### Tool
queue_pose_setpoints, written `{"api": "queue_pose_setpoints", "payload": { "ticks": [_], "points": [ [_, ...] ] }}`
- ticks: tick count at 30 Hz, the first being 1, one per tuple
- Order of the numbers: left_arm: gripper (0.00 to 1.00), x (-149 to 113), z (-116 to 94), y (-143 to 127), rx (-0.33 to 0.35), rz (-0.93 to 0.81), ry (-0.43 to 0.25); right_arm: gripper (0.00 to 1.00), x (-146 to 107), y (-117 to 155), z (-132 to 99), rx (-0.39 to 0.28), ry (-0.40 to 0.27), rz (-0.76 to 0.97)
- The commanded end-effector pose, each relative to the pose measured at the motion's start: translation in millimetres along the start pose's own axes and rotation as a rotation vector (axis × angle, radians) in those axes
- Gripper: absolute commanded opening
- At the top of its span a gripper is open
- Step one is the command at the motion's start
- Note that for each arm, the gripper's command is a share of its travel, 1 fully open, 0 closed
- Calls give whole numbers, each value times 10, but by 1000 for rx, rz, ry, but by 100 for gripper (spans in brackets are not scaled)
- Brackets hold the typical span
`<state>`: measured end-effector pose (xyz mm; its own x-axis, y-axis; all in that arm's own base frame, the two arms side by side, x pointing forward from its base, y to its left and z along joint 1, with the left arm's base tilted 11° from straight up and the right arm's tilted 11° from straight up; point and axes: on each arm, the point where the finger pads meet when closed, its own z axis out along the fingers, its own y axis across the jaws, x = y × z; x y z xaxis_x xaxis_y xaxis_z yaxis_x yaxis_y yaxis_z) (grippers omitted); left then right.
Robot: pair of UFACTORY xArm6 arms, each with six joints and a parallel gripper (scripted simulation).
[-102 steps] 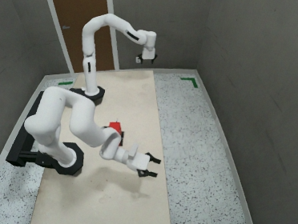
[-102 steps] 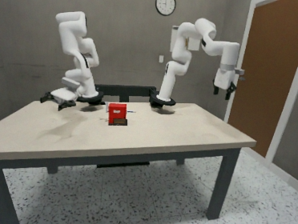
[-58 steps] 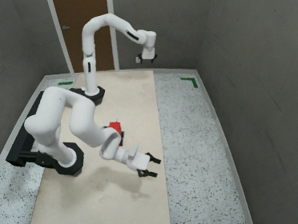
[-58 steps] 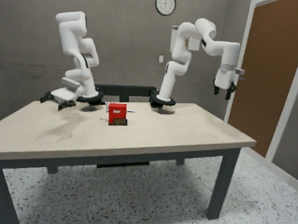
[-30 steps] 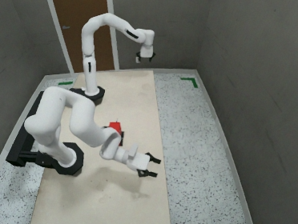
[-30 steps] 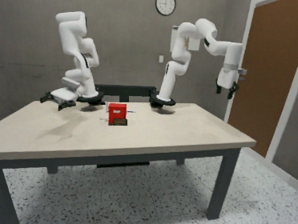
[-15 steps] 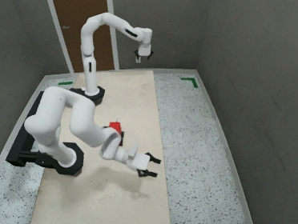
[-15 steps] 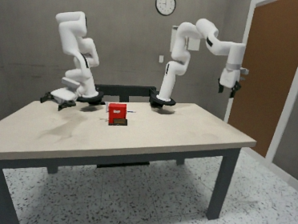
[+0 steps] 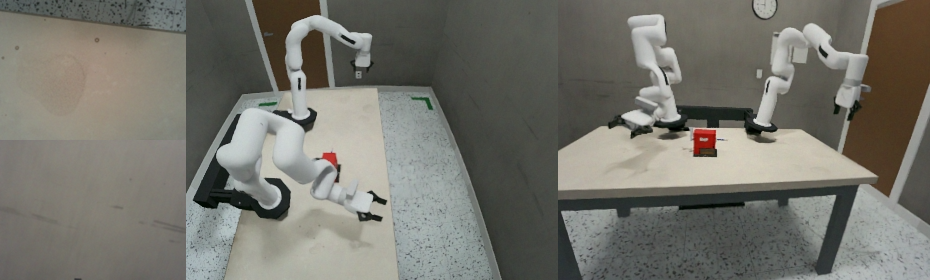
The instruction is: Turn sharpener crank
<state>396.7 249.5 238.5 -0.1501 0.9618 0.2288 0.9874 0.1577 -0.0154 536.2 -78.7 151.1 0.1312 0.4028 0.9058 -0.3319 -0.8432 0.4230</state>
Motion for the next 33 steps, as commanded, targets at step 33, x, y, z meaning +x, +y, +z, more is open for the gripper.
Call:
{"api": "queue_pose_setpoints", "payload": {
  "ticks": [33],
  "points": [
    [100, 1068, -7, -852, 7, 37, -47, 100, 13, 2, 6, -1, 3, 1]
  ]
}}
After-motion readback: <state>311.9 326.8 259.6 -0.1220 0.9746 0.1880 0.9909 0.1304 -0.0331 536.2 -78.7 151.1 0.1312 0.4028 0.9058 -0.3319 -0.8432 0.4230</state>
